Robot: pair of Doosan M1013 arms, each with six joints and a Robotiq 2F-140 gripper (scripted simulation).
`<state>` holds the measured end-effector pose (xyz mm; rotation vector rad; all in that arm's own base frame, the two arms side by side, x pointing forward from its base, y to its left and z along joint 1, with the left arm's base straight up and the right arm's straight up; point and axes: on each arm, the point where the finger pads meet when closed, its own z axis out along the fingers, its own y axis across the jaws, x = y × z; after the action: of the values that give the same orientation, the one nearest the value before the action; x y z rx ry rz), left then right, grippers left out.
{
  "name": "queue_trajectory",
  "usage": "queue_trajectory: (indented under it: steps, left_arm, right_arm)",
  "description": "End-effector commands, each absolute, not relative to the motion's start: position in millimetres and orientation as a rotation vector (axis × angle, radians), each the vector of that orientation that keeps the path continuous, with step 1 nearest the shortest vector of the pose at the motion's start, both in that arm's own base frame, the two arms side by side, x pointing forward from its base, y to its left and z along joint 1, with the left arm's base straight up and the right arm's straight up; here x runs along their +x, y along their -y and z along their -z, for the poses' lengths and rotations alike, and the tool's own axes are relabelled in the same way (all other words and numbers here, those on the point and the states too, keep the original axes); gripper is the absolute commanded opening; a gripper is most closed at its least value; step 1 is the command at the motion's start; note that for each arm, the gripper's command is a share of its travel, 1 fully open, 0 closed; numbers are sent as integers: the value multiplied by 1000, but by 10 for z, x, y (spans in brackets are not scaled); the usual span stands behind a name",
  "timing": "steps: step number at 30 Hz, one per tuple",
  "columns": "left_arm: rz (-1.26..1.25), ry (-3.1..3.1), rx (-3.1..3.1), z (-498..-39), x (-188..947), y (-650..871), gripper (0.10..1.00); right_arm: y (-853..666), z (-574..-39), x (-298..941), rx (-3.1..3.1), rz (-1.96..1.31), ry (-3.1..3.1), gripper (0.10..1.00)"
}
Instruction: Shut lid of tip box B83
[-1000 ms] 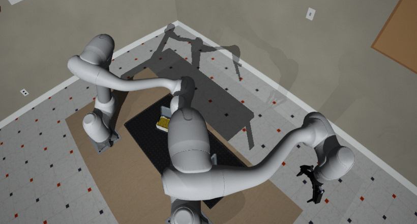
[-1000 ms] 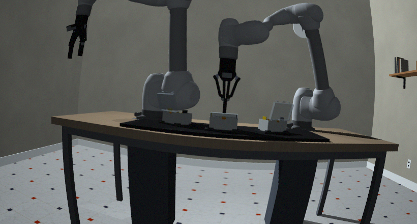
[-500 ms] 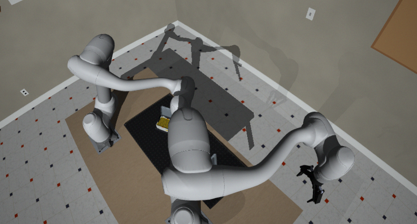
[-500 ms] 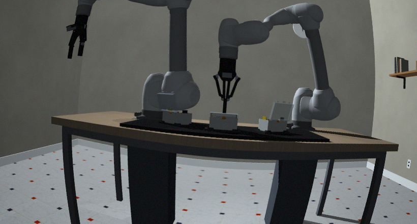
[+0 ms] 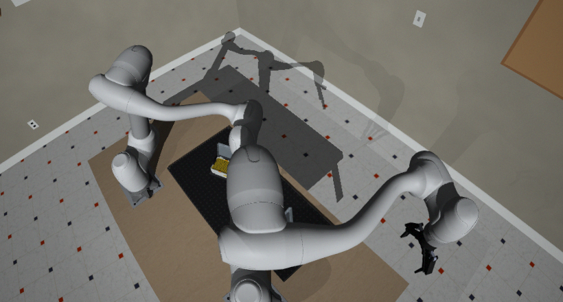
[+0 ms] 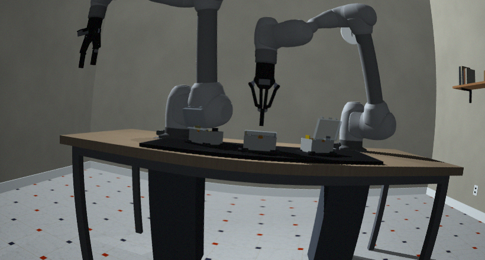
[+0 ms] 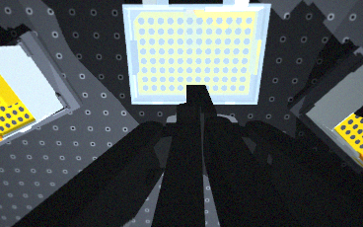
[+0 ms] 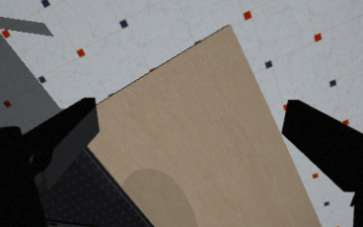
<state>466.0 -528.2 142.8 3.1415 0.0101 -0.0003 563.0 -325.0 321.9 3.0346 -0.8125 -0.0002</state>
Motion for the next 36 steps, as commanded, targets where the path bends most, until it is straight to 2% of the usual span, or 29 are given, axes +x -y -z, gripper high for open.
queue_trajectory:
  steps: [1,17,36]
  left_arm:
    - [-2,-10,3141,-1505,4663,5285,99]
    - [-2,-10,3141,-1736,4663,5285,99]
    - [-2,-10,3141,-1736,4663,5285,99]
  right_arm:
    - [3250,-3230,5633,3035,-3,813,1000]
    - [3250,-3230,5633,3035,-3,813,1000]
    - [3250,-3230,5633,3035,-3,813,1000]
